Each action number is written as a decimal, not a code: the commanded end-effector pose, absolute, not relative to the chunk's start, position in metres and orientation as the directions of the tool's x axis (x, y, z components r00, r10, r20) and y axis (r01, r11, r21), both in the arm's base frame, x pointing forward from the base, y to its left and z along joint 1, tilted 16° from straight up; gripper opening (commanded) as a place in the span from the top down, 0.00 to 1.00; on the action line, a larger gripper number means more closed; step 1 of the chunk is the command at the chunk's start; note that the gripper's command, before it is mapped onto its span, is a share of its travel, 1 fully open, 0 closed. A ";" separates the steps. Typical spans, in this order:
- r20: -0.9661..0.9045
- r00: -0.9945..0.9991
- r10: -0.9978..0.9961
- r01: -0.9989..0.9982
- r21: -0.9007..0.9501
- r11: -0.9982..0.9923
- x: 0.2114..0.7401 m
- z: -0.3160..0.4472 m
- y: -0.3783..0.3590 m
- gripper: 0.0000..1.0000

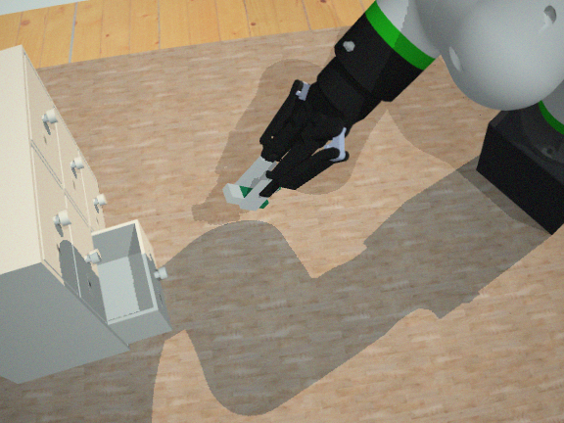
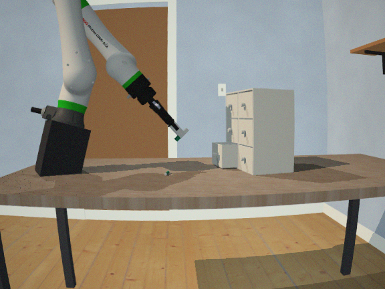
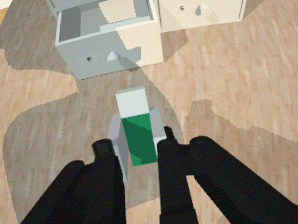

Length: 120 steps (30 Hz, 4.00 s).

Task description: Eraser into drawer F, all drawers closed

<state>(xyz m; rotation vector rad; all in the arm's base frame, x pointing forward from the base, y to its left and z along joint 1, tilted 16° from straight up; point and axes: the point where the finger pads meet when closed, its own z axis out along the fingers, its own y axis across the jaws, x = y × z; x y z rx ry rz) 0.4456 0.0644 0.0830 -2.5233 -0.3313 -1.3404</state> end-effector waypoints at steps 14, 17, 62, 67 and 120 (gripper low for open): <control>0.862 0.503 0.065 0.295 -0.100 -0.950 0.496 0.092 0.079 0.89; 0.862 0.503 0.065 0.295 -0.100 -0.950 0.496 0.092 0.079 0.89; 0.862 0.503 0.065 0.295 -0.100 -0.950 0.523 0.099 0.087 0.89; 0.862 0.503 0.065 0.295 -0.100 -0.950 0.527 0.101 0.088 0.89; 0.862 0.503 0.065 0.295 -0.100 -0.950 0.564 0.111 0.099 0.89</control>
